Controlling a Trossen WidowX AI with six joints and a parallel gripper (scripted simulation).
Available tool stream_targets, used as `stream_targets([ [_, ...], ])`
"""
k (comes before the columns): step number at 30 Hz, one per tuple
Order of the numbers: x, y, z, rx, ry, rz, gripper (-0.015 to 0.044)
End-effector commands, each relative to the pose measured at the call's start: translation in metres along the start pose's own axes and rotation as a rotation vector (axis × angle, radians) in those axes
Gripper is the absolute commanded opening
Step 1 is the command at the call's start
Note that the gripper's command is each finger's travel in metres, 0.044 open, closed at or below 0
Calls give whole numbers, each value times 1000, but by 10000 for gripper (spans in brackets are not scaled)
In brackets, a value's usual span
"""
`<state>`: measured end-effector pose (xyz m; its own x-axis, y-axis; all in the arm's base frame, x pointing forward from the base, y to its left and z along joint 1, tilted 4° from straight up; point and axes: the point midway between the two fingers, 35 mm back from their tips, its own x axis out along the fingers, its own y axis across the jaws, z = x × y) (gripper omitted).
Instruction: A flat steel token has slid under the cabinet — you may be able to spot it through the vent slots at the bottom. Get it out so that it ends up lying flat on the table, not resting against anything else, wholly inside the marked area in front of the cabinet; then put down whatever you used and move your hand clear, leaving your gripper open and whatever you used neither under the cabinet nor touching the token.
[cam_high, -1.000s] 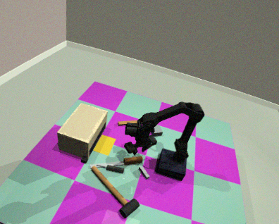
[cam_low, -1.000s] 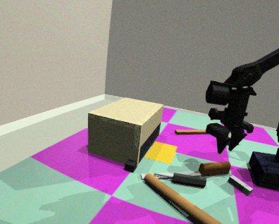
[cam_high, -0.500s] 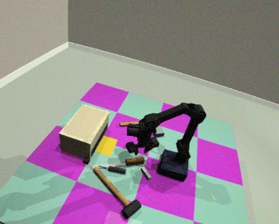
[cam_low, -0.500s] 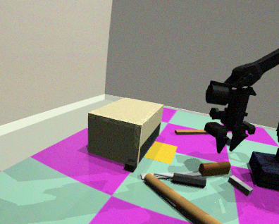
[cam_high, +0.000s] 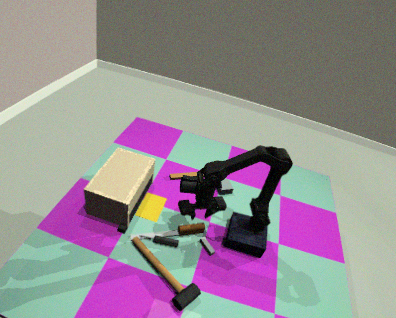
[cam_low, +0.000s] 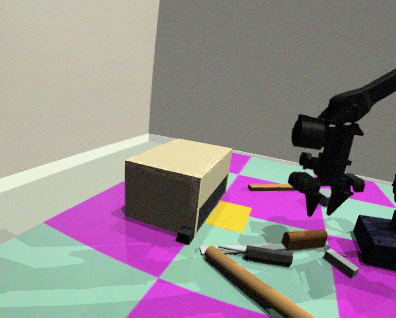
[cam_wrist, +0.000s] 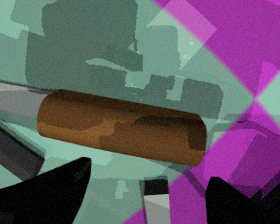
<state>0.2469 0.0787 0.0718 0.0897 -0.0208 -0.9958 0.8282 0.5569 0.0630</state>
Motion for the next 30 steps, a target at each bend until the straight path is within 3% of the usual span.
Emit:
stream_targets([
  [1, 0, 0, 0, 42, 4, -2, 270],
  [30, 0, 0, 0, 273, 4, -2, 270],
])
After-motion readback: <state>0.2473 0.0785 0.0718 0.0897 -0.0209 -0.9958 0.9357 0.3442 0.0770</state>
